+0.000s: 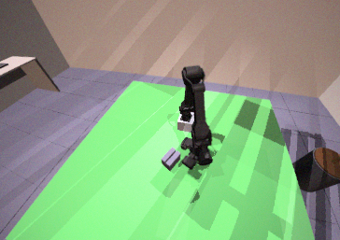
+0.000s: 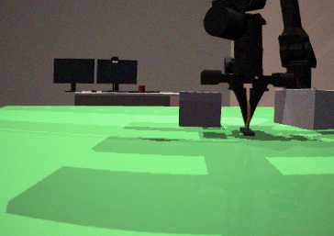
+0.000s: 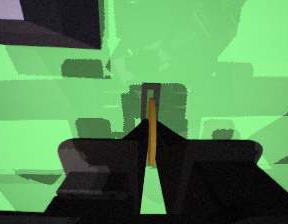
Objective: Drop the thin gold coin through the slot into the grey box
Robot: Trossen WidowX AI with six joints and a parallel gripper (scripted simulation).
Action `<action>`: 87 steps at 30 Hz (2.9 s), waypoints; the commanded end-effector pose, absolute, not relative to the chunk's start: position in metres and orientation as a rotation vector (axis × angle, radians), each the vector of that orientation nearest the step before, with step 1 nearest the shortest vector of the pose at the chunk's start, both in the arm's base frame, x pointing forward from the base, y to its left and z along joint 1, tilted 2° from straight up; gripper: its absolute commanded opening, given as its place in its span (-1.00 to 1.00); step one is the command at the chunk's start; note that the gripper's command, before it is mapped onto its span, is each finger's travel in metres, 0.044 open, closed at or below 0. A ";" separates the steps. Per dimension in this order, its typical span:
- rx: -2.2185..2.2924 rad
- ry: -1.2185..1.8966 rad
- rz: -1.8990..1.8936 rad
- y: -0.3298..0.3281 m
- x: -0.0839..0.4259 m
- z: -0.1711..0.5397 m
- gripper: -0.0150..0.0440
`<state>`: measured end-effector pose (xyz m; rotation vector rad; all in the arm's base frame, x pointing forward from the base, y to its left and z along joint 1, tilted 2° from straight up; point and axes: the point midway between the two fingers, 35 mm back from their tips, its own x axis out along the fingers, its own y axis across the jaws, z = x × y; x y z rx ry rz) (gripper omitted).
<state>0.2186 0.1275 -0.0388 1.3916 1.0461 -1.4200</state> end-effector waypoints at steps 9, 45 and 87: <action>1.406 1.042 -1.407 0.132 0.224 -0.007 -0.49; 1.146 1.216 -1.168 0.130 0.220 0.048 -0.49; 0.233 1.544 -0.269 0.128 0.225 0.049 -0.49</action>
